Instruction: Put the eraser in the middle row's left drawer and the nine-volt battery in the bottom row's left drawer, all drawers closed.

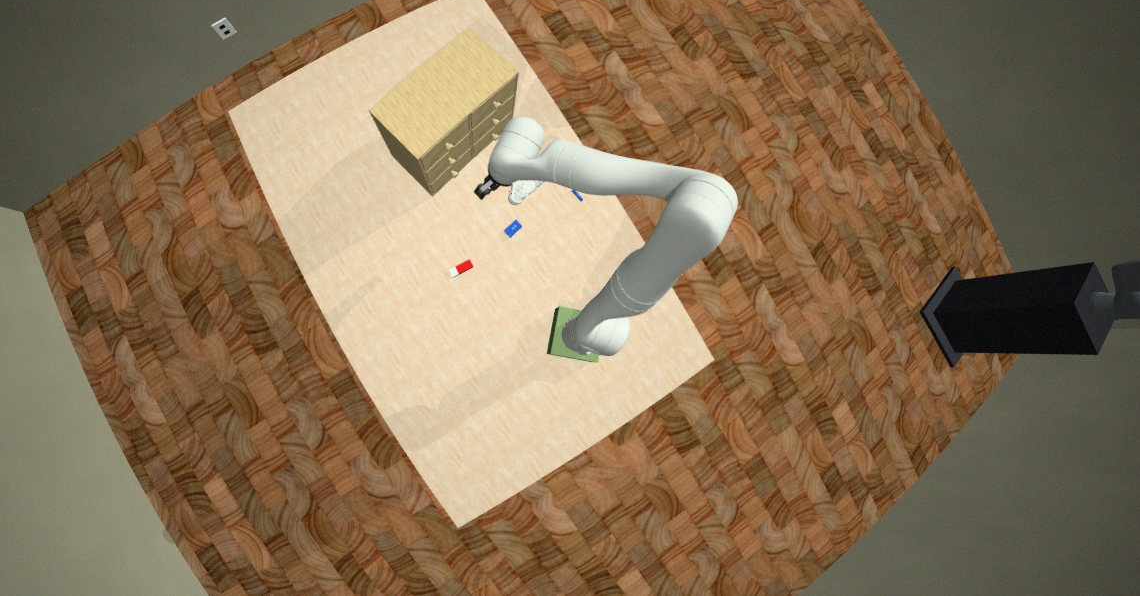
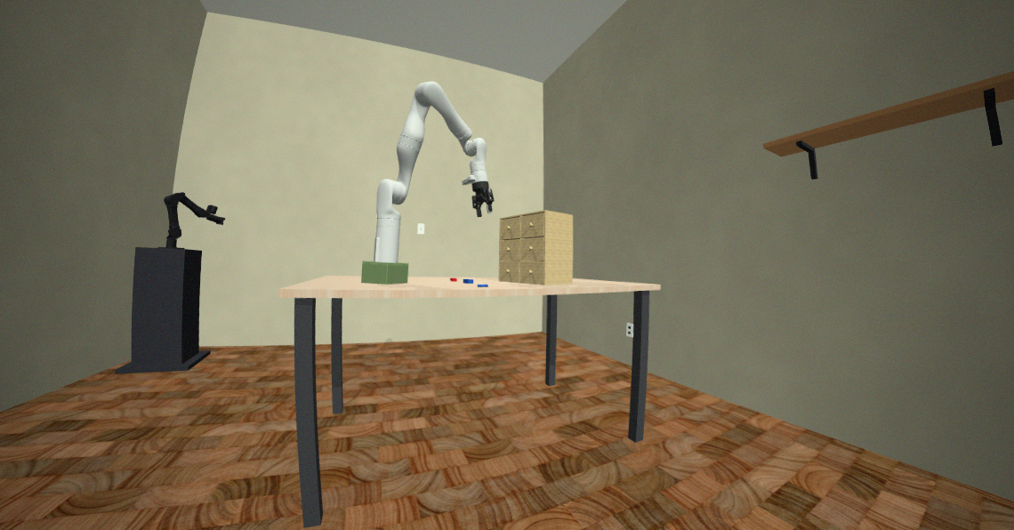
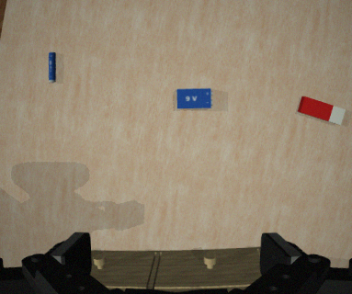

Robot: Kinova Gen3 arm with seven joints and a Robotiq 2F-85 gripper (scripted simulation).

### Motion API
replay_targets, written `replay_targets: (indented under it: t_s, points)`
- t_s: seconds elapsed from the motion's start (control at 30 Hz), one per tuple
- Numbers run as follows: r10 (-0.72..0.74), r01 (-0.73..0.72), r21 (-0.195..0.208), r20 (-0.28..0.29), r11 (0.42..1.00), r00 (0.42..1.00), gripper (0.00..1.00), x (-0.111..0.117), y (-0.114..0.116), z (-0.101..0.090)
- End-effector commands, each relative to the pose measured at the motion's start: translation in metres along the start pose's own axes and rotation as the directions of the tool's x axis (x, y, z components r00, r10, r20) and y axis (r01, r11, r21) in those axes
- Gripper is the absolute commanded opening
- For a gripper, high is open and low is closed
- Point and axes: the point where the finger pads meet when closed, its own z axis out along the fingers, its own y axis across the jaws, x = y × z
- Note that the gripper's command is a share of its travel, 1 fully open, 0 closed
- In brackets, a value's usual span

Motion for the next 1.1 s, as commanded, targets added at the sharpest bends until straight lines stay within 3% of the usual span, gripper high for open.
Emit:
replay_targets:
  t_s: [0.0, 0.13, 0.43, 0.63, 1.07]
  points:
    - [-0.007, 0.007, 0.005, 0.021, 1.0, 1.0, 1.0, -0.001, 0.002, 0.013]
    - [-0.004, 0.003, 0.013, 0.053, 1.0, 0.999, 1.0, -0.006, 0.0, 0.021]
    - [-0.007, 0.002, 0.021, 0.206, 1.0, 0.979, 1.0, -0.024, -0.002, 0.05]
    - [-0.014, 0.013, 0.003, 0.297, 1.0, 0.955, 1.0, -0.03, 0.004, 0.059]
    - [-0.015, 0.039, -0.05, 0.407, 0.998, 0.913, 1.0, -0.032, 0.021, 0.062]
